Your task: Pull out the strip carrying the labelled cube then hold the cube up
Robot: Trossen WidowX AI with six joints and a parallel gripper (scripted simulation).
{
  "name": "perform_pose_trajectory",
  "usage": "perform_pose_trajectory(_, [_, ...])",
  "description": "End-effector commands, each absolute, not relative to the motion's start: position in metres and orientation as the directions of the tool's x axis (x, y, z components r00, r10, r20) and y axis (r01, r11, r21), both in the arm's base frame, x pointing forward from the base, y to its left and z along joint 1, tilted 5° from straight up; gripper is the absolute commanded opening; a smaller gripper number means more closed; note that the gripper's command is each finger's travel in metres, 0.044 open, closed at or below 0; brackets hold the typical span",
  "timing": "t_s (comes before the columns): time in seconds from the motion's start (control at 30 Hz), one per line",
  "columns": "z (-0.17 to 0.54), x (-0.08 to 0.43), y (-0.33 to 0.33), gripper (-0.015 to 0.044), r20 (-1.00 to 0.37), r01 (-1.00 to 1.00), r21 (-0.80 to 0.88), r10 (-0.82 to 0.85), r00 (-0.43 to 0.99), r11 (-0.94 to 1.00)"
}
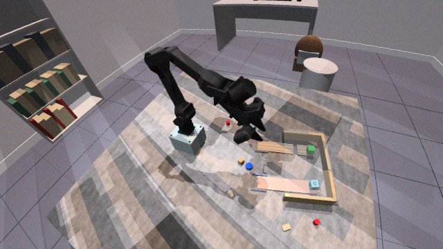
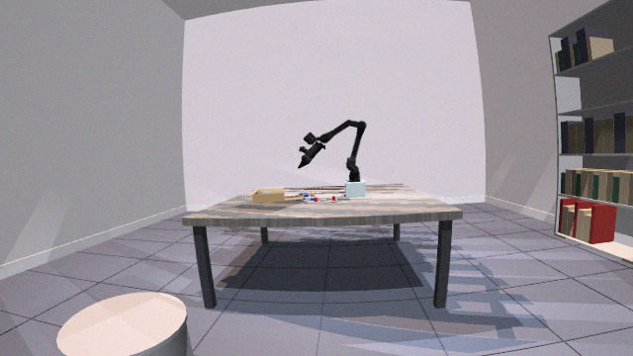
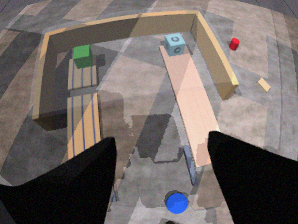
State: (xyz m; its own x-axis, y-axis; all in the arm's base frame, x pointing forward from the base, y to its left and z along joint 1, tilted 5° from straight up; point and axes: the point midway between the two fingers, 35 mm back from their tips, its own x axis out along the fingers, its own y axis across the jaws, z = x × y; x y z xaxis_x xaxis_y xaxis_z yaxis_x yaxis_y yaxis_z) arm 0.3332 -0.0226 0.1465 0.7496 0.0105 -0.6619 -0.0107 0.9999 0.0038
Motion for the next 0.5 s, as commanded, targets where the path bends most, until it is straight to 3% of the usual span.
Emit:
perform_pose_trajectory(0.0, [0.134, 0.353, -0.037, 0.0138, -0.769, -0.031, -0.029, -0.002, 0.639, 0.999])
perform_pose_trajectory(0.17, [0.112, 0.378, -0.057, 0.0006, -0.880, -0.074, -0.044, -0.003, 0.475, 0.996])
perform_pose_trajectory(0.47, [0.056, 0.405, -0.096, 0.0000, -0.989, -0.166, 0.015, 0.039, 0.140, 0.986])
